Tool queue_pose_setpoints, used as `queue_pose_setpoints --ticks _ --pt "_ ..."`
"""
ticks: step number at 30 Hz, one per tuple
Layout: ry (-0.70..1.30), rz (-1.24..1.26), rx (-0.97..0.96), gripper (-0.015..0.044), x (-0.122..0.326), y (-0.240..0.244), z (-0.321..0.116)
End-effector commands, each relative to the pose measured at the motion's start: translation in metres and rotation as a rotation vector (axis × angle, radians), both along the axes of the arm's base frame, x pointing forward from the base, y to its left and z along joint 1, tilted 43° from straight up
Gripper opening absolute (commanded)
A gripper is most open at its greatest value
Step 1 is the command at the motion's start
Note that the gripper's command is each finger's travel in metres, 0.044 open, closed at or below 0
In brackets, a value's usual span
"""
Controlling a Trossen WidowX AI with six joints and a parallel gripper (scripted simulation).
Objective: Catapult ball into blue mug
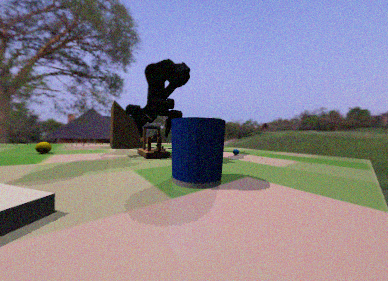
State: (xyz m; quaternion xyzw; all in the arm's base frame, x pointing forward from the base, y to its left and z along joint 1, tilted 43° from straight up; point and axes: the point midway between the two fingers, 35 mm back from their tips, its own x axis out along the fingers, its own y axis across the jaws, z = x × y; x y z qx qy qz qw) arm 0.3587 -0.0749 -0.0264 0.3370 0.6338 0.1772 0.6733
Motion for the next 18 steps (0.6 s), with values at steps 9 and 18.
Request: queue_pose_setpoints --ticks 9,18 --pt "-0.030 -0.028 -0.016 0.0440 -0.005 -0.039 0.039" --pt "-0.028 -0.012 -0.016 0.0387 -0.008 -0.055 0.066"
